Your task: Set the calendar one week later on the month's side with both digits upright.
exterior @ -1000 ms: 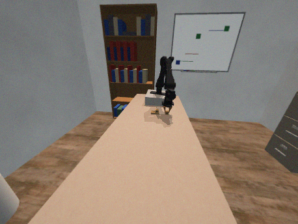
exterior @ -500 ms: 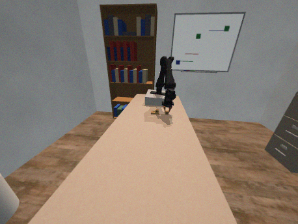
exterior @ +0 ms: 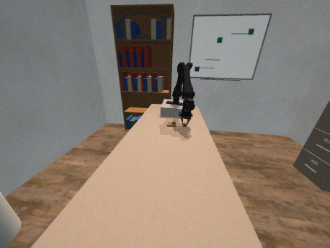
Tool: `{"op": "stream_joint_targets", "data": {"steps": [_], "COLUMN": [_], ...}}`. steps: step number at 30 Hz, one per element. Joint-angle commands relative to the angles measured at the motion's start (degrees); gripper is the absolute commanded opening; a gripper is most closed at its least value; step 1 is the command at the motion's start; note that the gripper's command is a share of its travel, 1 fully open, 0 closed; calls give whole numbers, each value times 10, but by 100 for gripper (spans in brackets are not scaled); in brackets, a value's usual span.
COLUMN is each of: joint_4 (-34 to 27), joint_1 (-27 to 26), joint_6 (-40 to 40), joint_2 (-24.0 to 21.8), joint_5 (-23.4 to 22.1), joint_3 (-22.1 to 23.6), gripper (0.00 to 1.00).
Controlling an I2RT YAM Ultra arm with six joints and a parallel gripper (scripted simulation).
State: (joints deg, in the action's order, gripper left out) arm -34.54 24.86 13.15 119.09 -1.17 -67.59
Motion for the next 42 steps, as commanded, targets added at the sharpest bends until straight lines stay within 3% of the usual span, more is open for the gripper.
{"op": "stream_joint_targets", "data": {"steps": [1, 4, 20, 42], "joint_4": [1, 1, -9, -178], "joint_1": [0, 0, 0, -3], "joint_6": [0, 0, 0, -2], "joint_2": [-4, -4, -11, -108], "joint_5": [1, 1, 1, 0], "joint_3": [-1, -1, -4, -76], "gripper": [41, 45, 45, 45]}}
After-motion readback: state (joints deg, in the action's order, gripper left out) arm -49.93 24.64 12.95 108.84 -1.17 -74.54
